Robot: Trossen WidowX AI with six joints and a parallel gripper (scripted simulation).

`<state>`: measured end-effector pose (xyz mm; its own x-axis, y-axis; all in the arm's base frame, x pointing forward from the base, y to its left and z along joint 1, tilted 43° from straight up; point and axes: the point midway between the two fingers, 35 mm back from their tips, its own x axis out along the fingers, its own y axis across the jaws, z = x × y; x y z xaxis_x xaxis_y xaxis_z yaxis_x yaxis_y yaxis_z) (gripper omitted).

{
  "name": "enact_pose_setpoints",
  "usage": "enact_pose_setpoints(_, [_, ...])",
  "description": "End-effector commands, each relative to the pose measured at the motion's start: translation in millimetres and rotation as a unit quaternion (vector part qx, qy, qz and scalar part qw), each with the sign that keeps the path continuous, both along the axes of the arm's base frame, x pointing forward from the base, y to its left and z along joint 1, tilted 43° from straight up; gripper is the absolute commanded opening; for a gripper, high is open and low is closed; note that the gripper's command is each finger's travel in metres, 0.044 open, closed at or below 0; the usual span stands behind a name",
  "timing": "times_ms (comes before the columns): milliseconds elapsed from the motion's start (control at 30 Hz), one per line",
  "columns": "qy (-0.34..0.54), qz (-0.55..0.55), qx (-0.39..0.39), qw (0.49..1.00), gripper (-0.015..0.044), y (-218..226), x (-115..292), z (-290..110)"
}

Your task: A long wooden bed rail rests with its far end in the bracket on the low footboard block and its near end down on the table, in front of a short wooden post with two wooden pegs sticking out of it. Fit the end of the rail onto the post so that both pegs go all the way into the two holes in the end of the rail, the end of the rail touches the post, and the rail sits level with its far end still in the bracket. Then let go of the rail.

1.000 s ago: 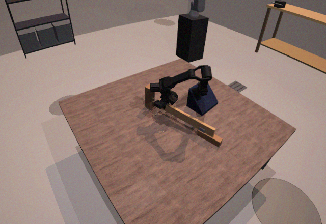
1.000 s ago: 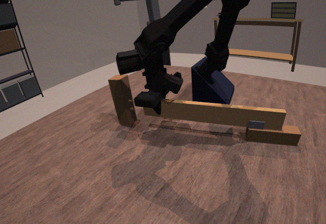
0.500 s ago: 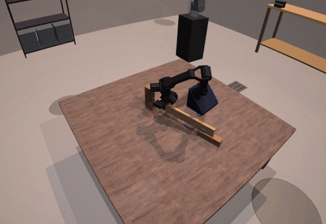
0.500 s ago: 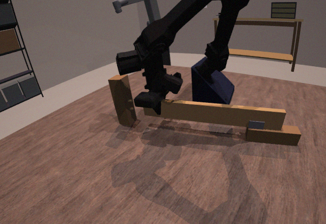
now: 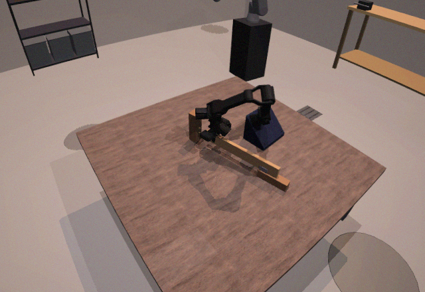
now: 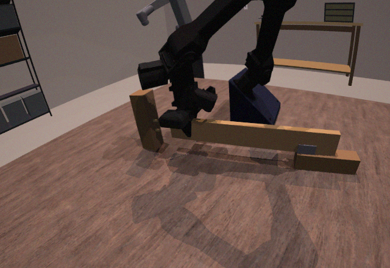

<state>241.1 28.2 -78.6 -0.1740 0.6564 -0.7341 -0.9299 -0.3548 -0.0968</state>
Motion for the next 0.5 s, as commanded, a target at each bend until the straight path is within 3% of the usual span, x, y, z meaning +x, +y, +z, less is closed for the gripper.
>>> enact_pose_setpoints(0, [-0.005,-0.002,-0.001,1.0,0.0,-3.9,4.6,0.2])
enact_pose_setpoints(467, [-0.006,-0.002,-0.002,1.0,0.0,-6.5,7.1,-1.3])
